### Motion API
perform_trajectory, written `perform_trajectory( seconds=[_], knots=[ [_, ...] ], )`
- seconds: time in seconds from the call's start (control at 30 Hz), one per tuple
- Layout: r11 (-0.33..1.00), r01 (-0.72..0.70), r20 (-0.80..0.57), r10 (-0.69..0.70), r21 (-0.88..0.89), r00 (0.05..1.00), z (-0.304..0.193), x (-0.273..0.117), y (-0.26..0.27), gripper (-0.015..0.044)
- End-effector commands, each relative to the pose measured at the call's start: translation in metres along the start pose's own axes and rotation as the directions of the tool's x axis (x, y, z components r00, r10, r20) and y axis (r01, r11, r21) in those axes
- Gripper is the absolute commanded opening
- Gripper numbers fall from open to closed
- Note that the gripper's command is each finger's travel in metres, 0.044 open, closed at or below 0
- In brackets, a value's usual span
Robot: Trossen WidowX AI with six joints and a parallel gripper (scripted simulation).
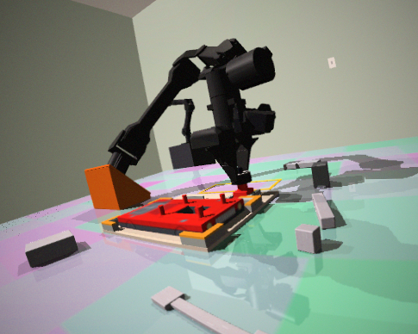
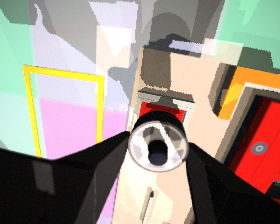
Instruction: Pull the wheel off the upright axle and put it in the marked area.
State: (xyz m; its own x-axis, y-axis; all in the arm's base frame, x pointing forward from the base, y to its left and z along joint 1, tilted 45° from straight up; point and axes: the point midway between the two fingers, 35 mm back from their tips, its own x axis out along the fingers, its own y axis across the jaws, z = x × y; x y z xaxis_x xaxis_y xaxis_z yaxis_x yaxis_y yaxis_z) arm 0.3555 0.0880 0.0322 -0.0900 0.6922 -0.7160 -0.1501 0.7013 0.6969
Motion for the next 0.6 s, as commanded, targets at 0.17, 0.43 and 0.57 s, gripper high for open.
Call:
perform_trajectory(
  seconds=[0.17, 0.43, 0.57],
  knots=[
    [1.000, 0.001, 0.006, -0.001, 0.000, 1.000, 0.0003, -0.0058, -0.0009, 0.0000],
    [1.000, 0.001, 0.007, -0.001, 0.000, 1.000, 0.0004, -0.0085, -0.0010, 0.0000],
    [1.000, 0.001, 0.007, -0.001, 0.001, 1.000, 0.0004, -0.0098, -0.0010, 0.0000]
  ],
)
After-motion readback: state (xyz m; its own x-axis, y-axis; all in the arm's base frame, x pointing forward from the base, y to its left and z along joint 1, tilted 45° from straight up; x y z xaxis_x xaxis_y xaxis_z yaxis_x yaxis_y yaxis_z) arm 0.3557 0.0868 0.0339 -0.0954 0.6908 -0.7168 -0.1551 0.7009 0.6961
